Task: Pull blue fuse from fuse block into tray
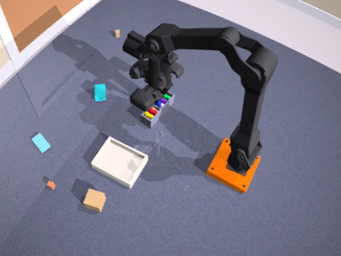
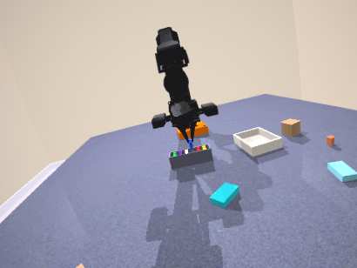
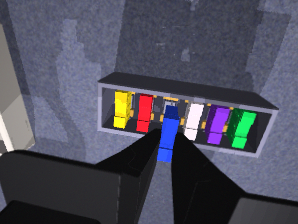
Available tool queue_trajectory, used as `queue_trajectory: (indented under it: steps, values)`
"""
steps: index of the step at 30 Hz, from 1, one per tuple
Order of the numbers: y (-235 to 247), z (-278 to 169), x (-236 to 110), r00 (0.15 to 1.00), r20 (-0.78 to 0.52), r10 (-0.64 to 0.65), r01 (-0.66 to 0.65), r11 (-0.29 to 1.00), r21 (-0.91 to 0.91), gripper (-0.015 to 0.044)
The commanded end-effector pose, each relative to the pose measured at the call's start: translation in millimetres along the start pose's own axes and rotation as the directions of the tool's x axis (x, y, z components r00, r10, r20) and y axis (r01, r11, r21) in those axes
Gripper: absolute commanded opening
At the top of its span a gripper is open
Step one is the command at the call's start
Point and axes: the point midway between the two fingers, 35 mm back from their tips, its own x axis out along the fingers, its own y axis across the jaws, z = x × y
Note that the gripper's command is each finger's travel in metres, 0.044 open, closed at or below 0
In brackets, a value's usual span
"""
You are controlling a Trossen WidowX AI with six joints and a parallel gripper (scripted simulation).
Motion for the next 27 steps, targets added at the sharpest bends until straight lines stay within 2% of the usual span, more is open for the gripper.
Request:
queue_trajectory:
  steps: [1,27]
  values:
    - [0,1,-3,1.0,0.003,0.001,-0.001,1.0,-0.003,0.0]
    - [1,0,-29,1.0,0.003,0.001,-0.001,1.0,-0.004,0.0]
